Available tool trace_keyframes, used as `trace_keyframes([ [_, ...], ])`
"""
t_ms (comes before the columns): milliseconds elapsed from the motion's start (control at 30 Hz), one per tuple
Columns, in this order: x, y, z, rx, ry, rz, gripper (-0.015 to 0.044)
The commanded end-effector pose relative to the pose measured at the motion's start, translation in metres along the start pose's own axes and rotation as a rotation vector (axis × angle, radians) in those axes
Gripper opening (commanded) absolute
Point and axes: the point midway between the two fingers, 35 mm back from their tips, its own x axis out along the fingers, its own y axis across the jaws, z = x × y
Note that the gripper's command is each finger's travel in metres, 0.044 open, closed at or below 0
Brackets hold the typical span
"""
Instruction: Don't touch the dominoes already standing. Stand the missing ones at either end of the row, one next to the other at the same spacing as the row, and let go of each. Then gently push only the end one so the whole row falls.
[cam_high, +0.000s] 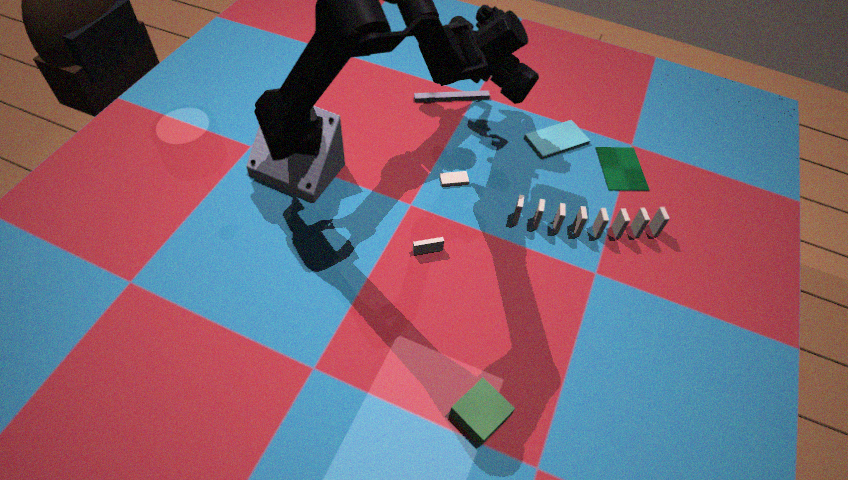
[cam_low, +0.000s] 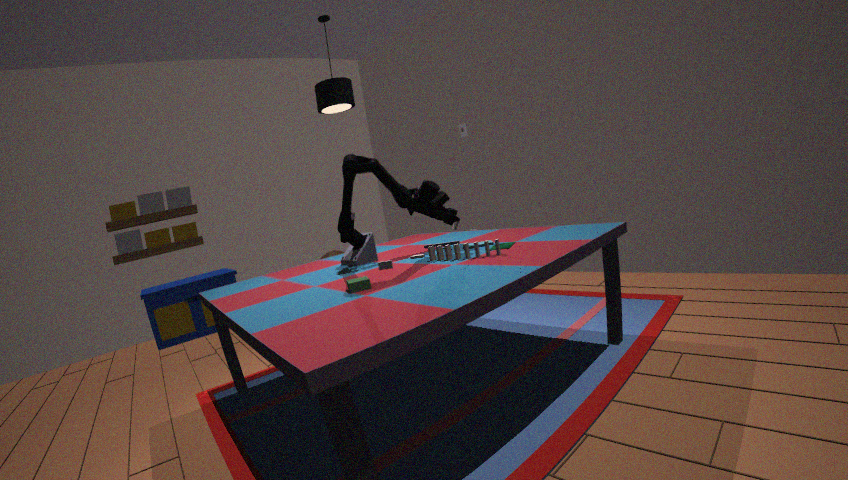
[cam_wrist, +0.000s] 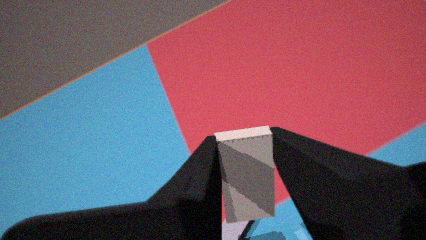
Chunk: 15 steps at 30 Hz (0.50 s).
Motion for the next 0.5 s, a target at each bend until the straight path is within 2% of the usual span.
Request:
trace_keyframes([
  [0, -0.006, 0.002, -0.002, -0.016, -0.052, 0.002, 0.0107],
  [467, -0.038, 0.005, -0.004, -0.081, -0.254, -0.025, 0.0107],
])
